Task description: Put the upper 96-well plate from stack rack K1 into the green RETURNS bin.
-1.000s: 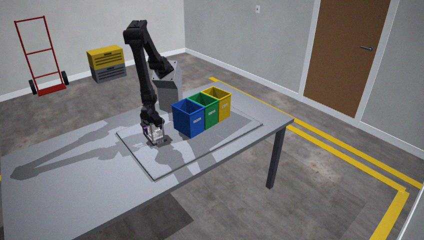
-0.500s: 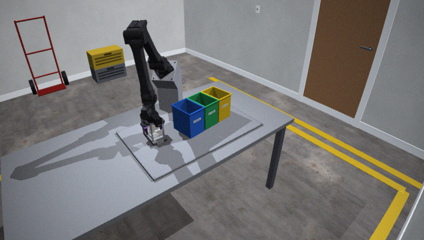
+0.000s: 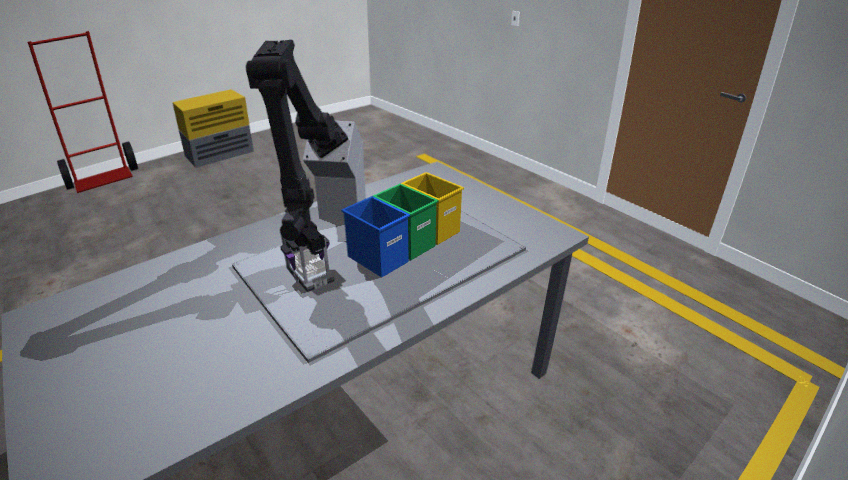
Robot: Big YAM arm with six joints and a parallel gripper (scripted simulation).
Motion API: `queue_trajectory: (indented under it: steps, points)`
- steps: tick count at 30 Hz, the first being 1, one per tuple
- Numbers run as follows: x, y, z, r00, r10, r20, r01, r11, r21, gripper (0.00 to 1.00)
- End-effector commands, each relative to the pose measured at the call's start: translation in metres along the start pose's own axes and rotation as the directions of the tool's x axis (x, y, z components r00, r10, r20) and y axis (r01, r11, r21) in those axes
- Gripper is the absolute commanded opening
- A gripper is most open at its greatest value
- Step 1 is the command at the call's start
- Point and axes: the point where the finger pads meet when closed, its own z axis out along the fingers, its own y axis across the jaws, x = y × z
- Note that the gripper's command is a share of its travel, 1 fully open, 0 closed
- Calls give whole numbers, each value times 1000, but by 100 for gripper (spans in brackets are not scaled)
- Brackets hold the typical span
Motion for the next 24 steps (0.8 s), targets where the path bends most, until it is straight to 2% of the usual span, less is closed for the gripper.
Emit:
queue_trajectory:
  steps: [1, 11, 12, 13, 14, 24]
  points:
    - [-2, -10, -4, 1000, -5, 18, 4, 1000, 27, 100]
    - [-2, -10, -4, 1000, -5, 18, 4, 1000, 27, 100]
    - [-2, -10, -4, 1000, -5, 18, 4, 1000, 27, 0]
    - [-2, -10, -4, 1000, -5, 19, 4, 1000, 26, 0]
    - [0, -2, -2, 1000, -3, 5, 3, 1000, 6, 0]
    - [0, -2, -2, 1000, -3, 5, 3, 1000, 6, 0]
